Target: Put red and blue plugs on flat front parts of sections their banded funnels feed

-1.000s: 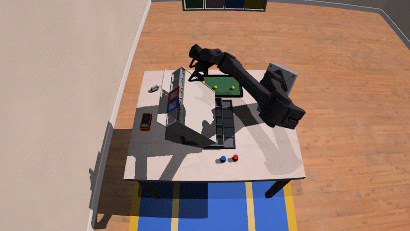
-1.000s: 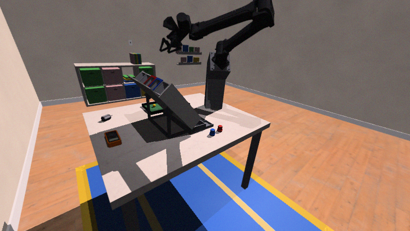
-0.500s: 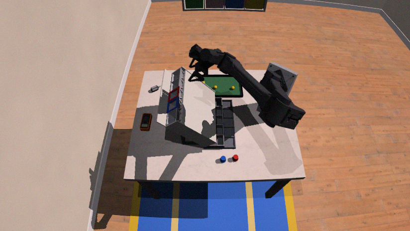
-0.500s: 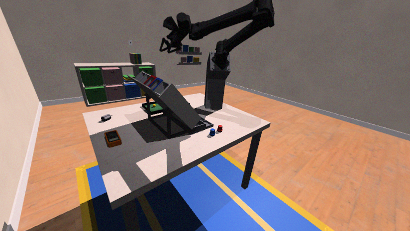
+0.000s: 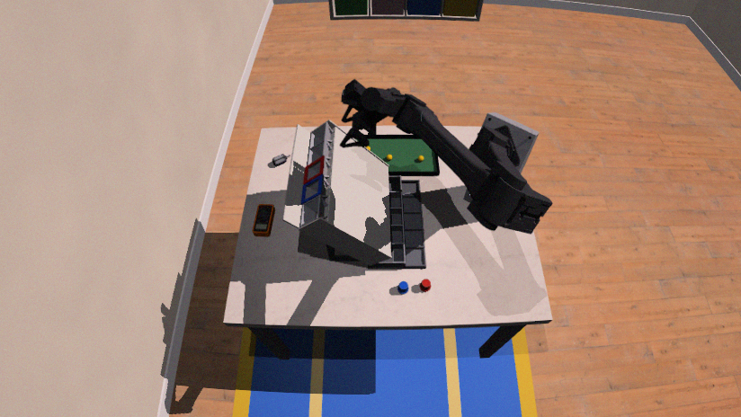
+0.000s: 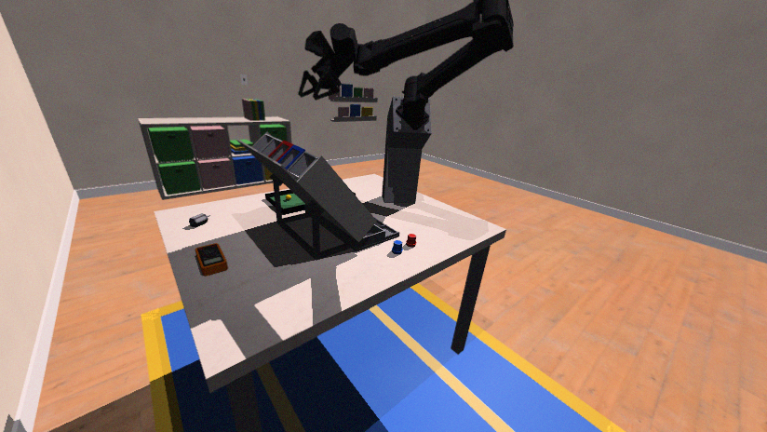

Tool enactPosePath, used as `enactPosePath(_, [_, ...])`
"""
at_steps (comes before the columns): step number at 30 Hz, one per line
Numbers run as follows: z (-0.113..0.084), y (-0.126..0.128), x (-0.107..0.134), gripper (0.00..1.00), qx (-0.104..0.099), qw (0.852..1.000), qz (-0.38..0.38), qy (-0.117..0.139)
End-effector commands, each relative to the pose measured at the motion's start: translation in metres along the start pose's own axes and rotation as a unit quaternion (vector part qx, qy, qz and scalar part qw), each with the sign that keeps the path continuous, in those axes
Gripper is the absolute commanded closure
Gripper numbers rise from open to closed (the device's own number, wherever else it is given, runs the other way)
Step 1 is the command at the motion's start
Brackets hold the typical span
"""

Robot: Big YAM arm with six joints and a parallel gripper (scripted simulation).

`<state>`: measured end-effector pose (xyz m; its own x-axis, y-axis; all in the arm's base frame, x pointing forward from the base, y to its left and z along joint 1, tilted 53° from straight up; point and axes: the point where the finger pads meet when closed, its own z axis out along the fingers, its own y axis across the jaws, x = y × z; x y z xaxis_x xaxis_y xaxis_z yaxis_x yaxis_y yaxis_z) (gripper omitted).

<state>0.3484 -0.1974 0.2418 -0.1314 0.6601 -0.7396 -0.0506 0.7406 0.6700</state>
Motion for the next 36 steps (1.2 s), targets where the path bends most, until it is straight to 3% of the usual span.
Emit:
enactPosePath(1, [0.0062, 0.0041, -0.0101, 0.0, -0.004, 1.0, -0.002, 0.0])
enactPosePath(31, [0.0062, 0.0041, -0.0101, 0.0, -0.004, 1.0, -0.002, 0.0])
enactPosePath(32, [0.0062, 0.004, -0.01, 0.44, -0.004, 1.0, -0.002, 0.0])
enactPosePath(36, [0.006, 0.0004, -0.0049, 0.44, -0.002, 1.0, 0.0, 0.004])
